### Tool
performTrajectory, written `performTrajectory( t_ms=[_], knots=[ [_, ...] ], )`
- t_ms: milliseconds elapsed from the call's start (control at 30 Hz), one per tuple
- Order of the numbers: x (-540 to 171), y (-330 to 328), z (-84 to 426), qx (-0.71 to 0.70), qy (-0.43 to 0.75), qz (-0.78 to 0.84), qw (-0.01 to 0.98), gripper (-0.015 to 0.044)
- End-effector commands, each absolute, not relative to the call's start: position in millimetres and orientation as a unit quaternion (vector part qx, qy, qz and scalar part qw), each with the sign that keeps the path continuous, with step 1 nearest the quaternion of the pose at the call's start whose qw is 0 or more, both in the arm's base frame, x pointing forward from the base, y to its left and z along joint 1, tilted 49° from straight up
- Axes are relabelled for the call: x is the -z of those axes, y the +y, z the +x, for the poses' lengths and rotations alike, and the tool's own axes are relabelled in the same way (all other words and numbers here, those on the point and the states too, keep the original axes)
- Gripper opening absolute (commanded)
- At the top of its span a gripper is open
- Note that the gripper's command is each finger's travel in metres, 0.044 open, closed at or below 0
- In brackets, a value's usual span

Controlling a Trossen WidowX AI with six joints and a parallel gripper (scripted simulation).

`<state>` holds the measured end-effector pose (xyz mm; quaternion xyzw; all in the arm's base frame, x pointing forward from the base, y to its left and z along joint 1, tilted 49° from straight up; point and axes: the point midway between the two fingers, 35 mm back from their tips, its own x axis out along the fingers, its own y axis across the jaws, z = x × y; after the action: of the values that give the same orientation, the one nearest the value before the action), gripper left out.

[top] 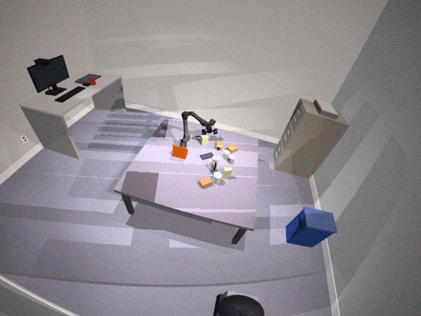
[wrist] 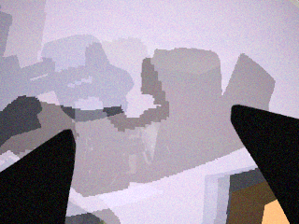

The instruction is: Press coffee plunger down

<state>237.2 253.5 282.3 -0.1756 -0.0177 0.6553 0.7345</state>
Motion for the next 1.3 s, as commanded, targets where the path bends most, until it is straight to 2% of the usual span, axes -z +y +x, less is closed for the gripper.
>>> performTrajectory(
  t_ms=[0,267,467,667,933,1200,1267],
  knots=[
    [-280.8,233.5,262.6,-0.620,0.012,-0.157,0.769,0.0440],
    [-265.4,169.9,314.0,-0.538,0.080,-0.112,0.832,0.0440],
    [-235.8,82.8,363.1,-0.428,0.170,-0.018,0.887,0.0440],
    [-207.4,-11.0,384.2,-0.314,0.230,0.087,0.917,0.0440],
    [-170.1,-135.3,371.2,-0.159,0.272,0.243,0.917,0.0440],
    [-135.6,-245.6,314.2,-0.008,0.267,0.403,0.875,0.0440],
    [-132.5,-255.1,306.6,0.006,0.264,0.419,0.869,0.0440]
  ],
)
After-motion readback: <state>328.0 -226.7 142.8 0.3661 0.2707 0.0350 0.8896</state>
